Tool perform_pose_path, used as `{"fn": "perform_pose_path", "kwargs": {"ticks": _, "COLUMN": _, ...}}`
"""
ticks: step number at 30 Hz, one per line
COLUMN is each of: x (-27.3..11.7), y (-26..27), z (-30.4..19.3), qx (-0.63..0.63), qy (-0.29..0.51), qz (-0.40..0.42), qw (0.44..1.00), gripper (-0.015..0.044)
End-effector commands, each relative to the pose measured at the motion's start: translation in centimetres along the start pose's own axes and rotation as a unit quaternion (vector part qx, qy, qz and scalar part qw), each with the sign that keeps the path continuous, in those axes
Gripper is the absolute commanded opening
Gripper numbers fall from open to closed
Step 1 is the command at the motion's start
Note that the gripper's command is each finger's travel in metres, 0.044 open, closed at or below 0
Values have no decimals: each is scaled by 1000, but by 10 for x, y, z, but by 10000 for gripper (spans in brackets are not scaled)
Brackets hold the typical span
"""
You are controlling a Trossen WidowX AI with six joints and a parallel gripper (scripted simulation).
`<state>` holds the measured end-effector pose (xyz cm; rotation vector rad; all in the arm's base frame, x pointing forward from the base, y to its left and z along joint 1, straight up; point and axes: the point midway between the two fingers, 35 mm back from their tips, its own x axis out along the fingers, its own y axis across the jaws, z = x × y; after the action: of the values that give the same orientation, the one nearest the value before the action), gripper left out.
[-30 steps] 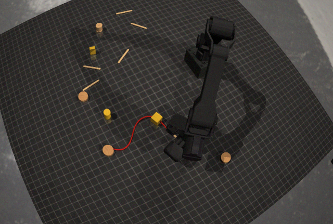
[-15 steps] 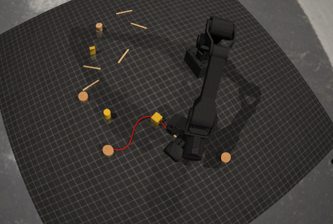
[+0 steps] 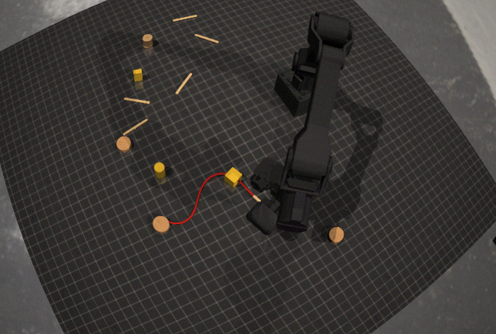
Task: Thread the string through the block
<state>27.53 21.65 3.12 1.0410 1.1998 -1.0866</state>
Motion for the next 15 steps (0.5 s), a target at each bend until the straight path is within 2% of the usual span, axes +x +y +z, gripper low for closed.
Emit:
{"fn": "perform_pose_path", "kwargs": {"ticks": 1, "x": -20, "y": -1, "z": 2, "qx": 1, "qy": 1, "qz": 3, "qw": 1000, "gripper": 210}}
{"fn": "perform_pose_path", "kwargs": {"ticks": 3, "x": -20, "y": -1, "z": 2, "qx": 1, "qy": 1, "qz": 3, "qw": 1000, "gripper": 210}}
{"fn": "perform_pose_path", "kwargs": {"ticks": 9, "x": -18, "y": 3, "z": 0, "qx": 1, "qy": 7, "qz": 11, "qw": 1000, "gripper": 368}}
{"fn": "perform_pose_path", "kwargs": {"ticks": 12, "x": -37, "y": 3, "z": 2, "qx": 1, "qy": 6, "qz": 10, "qw": 1000, "gripper": 440}}
{"fn": "perform_pose_path", "kwargs": {"ticks": 15, "x": -46, "y": 3, "z": 3, "qx": 1, "qy": 5, "qz": 9, "qw": 1000, "gripper": 440}}
